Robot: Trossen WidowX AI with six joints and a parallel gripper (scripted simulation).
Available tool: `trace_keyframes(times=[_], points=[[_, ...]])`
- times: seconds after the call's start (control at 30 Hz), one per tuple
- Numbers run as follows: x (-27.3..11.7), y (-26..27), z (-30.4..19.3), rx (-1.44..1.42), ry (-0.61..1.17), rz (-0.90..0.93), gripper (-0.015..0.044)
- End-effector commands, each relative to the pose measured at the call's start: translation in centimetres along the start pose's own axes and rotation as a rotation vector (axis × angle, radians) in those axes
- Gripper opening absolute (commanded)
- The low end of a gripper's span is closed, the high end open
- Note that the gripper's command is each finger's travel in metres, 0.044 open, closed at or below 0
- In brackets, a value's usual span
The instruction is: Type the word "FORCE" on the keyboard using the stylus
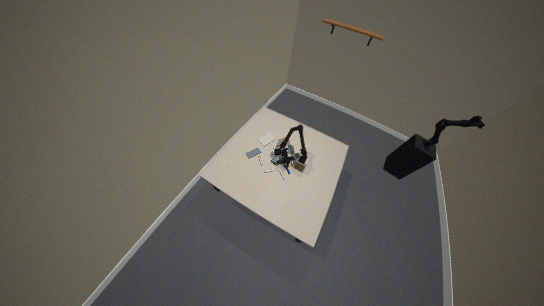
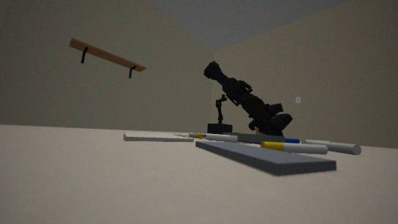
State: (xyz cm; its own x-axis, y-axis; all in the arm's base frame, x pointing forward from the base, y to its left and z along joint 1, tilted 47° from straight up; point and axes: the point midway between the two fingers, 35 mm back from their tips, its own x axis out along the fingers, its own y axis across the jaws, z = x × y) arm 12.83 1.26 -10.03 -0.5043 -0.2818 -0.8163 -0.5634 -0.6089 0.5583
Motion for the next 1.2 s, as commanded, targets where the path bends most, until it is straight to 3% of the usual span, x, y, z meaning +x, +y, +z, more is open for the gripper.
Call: trace_keyframes(times=[0.0,0.27,1.17], points=[[-1.0,-0.2,0.9,0.002,-0.002,-0.005,0.0],[-3.3,-0.1,3.4,0.001,-0.004,-0.004,0.0],[-1.1,-3.7,5.7,-0.004,0.0,-0.007,0.0]])
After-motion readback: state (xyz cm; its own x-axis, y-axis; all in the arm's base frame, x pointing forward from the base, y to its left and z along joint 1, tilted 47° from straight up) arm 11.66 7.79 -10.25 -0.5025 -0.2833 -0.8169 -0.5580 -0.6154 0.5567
